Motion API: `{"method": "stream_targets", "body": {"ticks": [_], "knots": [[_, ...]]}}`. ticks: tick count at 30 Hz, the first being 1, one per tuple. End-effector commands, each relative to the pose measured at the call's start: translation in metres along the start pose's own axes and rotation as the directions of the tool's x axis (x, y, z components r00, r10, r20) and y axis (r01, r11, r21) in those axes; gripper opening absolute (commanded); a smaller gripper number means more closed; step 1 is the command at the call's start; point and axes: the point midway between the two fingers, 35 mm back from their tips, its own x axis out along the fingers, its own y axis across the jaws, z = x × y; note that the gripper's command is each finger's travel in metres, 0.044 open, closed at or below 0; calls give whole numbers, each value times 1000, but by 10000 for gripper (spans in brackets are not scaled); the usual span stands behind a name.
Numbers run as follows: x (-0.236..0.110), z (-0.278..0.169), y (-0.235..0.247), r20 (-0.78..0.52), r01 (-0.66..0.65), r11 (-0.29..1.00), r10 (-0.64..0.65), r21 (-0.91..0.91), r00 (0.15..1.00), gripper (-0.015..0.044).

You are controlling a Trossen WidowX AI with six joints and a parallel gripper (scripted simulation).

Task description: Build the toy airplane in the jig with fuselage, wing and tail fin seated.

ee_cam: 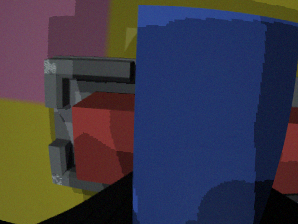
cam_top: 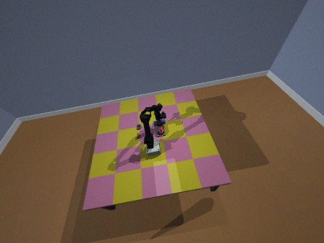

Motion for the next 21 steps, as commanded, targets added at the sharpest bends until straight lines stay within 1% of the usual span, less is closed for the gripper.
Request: {"method": "stream_targets", "body": {"ticks": [1,5,12,17,21], "knots": [[6,0,-1,3,3,1000,-3,3,1000,196],[8,0,-2,3,3,1000,-3,3,1000,196],[7,0,-1,-1,2,1000,-2,0,1000,149],[7,0,-1,-1,2,1000,-2,0,1000,18],[7,0,-1,-1,2,1000,-2,0,1000,123]]}}
